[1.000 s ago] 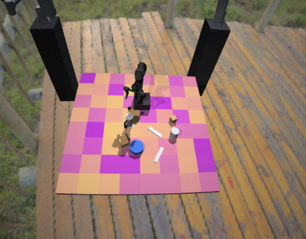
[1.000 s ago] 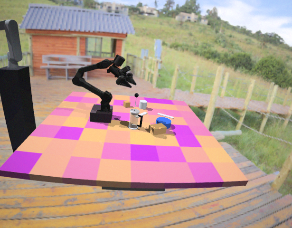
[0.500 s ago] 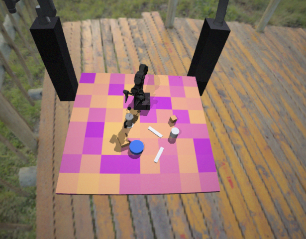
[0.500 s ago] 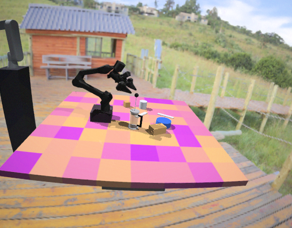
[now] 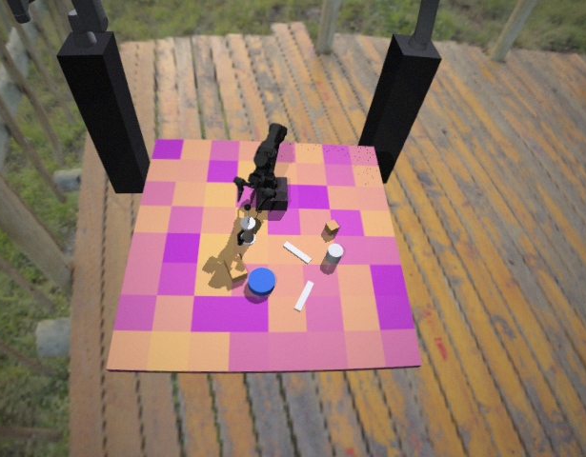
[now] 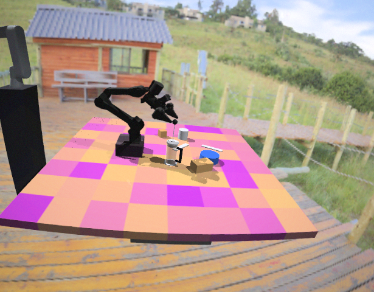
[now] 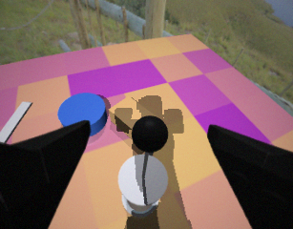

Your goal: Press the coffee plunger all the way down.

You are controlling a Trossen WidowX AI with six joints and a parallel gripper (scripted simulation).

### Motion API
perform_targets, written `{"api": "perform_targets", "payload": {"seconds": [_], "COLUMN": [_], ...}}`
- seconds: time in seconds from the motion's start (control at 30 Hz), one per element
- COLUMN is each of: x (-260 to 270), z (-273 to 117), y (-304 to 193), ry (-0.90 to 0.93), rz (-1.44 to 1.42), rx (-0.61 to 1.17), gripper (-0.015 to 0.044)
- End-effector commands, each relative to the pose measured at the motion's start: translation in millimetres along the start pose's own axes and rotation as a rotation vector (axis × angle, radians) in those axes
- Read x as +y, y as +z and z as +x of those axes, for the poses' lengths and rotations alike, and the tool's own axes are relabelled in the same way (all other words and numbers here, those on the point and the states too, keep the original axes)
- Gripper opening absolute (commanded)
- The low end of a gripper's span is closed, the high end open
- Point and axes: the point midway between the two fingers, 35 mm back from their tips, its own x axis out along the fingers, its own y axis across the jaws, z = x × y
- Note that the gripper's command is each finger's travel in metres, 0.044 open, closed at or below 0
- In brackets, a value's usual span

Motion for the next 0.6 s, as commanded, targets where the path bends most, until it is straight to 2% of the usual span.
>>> {"api": "perform_targets", "payload": {"seconds": [0.0,0.1,0.5,0.57], "x": [-0.1,-0.4,-0.4,-0.4], "z": [8.1,10.4,10.4,10.4], "y": [-2.4,-2.6,-2.6,-2.6], "ry": [0.001,0.001,0.001,0.001], "rz": [-0.004,-0.004,-0.004,-0.004], "rx": [0.007,0.006,0.006,0.006], "gripper": [0.044,0.044,0.0125,0.0116]}}
